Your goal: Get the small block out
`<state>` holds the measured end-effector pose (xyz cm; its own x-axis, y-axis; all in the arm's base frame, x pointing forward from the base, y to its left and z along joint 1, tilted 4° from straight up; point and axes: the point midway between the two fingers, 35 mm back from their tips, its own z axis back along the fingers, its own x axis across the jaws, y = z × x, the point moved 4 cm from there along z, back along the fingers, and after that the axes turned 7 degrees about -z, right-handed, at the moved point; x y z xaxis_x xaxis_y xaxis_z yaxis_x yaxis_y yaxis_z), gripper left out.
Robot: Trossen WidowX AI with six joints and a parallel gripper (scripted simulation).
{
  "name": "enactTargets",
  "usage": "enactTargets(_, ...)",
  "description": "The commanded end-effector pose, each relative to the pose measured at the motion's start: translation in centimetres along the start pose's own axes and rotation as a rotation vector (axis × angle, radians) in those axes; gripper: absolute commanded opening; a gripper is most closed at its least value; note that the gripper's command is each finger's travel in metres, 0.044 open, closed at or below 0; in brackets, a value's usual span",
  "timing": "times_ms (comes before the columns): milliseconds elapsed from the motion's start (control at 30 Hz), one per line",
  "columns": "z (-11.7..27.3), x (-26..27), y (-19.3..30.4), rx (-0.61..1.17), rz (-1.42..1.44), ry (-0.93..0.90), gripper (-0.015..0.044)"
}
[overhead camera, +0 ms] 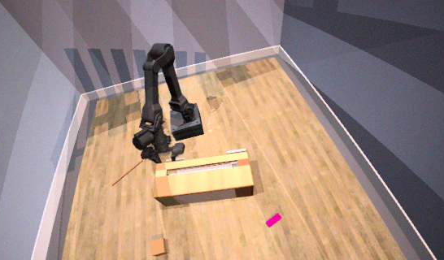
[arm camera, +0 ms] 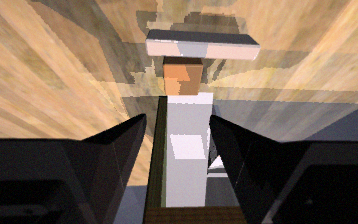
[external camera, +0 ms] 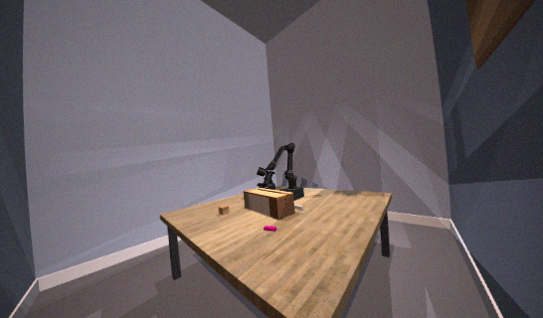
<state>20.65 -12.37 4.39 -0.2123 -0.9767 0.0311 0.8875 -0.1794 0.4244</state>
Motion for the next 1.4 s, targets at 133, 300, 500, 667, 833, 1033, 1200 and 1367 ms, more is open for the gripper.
enactTargets(133,-1.5,-0.1,-1.0,-0.01,0.003,0.007,0.0285)
enactTargets(300,-2.2,0.0,-1.5,-0.01,0.003,0.007,0.0285)
enactTargets(500,-2.9,0.0,-2.0,-0.01,0.003,0.007,0.0285)
enactTargets(667,-3.6,0.0,-2.5,-0.01,0.003,0.007,0.0285)
enactTargets(833,-4.0,0.0,-2.8,-0.01,0.003,0.007,0.0285)
enactTargets(1033,-4.0,0.0,-2.8,-0.01,0.003,0.007,0.0154)
enactTargets(1200,-4.0,0.0,-2.8,-0.01,0.003,0.007,0.0062)
enactTargets(1367,-3.2,0.0,-2.2,-0.009,0.002,0.007,0.0)
